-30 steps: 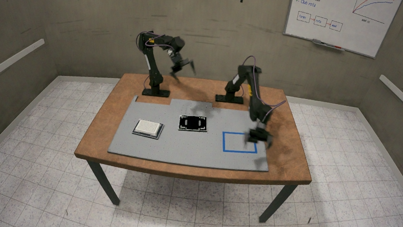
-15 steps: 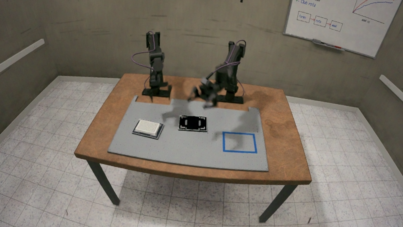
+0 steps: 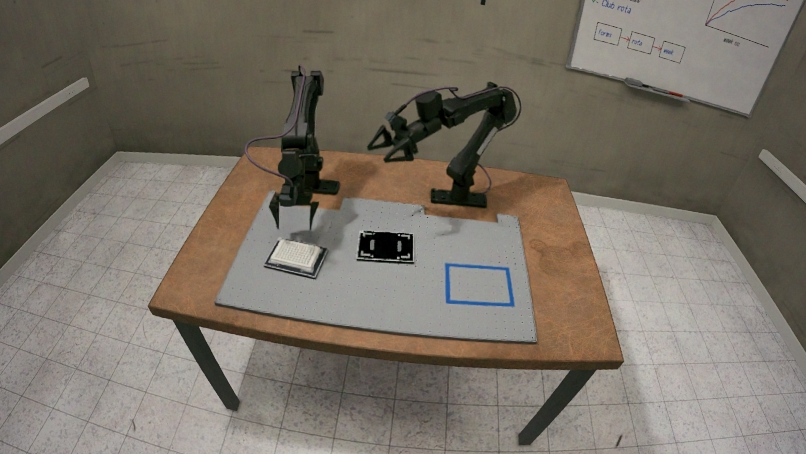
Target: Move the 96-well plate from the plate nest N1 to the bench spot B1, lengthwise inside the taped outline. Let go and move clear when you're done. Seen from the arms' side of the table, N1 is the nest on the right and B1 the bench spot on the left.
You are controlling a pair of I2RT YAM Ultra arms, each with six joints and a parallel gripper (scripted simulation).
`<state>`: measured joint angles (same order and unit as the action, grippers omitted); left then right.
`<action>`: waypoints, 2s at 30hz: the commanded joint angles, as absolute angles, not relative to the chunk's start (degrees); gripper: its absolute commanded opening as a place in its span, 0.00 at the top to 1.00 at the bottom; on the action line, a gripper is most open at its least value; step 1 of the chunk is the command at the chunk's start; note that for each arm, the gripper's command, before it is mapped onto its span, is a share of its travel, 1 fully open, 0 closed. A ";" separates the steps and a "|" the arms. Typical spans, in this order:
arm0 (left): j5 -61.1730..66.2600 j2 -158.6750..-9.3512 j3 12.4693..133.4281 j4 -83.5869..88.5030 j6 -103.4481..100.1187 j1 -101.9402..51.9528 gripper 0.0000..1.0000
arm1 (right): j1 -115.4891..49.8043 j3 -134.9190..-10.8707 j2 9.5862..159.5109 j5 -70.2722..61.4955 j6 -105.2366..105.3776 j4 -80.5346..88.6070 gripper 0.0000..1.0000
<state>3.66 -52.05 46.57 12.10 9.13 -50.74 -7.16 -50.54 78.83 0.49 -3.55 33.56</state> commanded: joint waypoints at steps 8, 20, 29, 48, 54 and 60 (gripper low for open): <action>-2.08 -47.74 45.60 19.33 6.62 -56.78 0.00 | -6.55 -51.11 78.31 0.56 -5.08 31.11 0.00; -2.16 -47.72 45.79 19.41 6.54 -56.83 0.00 | -6.26 -52.53 79.57 -2.22 -13.65 34.82 0.00; -2.19 -48.24 46.01 19.43 6.95 -56.50 0.00 | -4.40 -60.96 86.73 -5.61 -33.96 43.56 0.00; -2.19 -48.24 46.01 19.43 6.95 -56.50 0.00 | -6.28 -85.35 105.81 -1.61 -70.64 65.82 0.00; -2.19 -48.24 46.01 19.43 6.95 -56.50 0.00 | -7.58 -92.74 111.43 0.30 -76.83 70.49 0.00; -2.19 -48.24 46.01 19.43 6.95 -56.50 0.00 | -7.94 -94.98 113.14 -0.04 -76.50 70.67 0.00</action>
